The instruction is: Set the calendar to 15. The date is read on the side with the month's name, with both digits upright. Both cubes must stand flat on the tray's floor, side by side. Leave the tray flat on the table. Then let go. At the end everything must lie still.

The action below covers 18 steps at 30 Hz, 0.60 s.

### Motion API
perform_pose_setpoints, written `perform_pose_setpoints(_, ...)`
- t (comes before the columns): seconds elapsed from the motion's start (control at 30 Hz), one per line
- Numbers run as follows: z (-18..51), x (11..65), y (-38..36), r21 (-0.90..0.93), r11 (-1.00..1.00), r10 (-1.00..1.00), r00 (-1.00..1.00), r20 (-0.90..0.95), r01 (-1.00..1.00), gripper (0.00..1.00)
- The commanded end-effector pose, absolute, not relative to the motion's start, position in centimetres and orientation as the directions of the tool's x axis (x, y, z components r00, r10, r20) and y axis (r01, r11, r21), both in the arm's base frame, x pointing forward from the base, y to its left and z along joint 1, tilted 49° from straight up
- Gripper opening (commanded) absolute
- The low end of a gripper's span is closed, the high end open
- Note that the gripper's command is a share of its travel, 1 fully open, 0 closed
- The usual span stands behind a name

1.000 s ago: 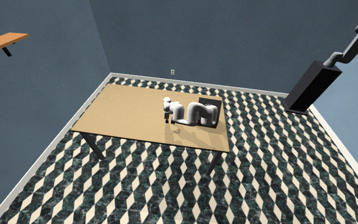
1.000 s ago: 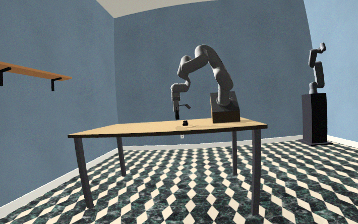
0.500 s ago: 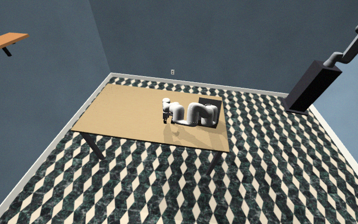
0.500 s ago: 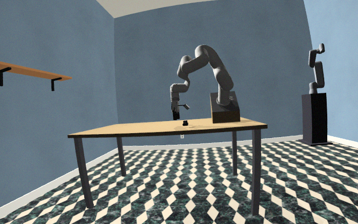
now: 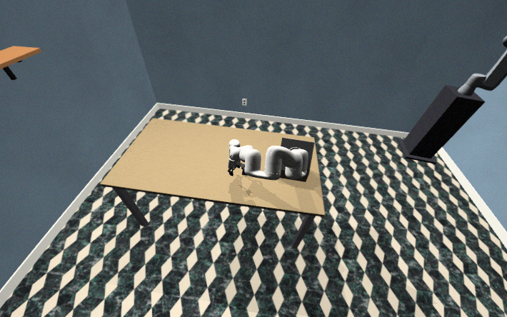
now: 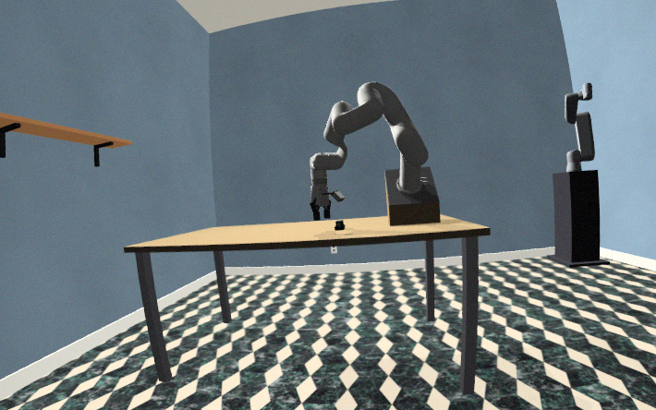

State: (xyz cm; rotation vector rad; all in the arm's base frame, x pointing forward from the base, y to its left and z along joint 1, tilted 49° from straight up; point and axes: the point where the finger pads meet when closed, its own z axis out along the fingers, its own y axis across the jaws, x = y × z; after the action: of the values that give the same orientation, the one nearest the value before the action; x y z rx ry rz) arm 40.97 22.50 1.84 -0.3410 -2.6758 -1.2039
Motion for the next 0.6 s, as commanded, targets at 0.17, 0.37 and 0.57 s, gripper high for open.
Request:
perform_pose_setpoints(0.17, 2.3, 41.5, 23.2, 0.668, 0.628, 0.210, -0.913, 0.349, 0.399, 1.00)
perform_pose_setpoints(0.37, 1.5, 41.4, 24.1, 0.668, 0.628, 0.210, -0.913, 0.349, 0.399, 1.00)
perform_pose_setpoints(0.57, 0.9, 41.3, 24.9, 0.668, 0.628, 0.210, -0.913, 0.349, 0.399, 1.00)
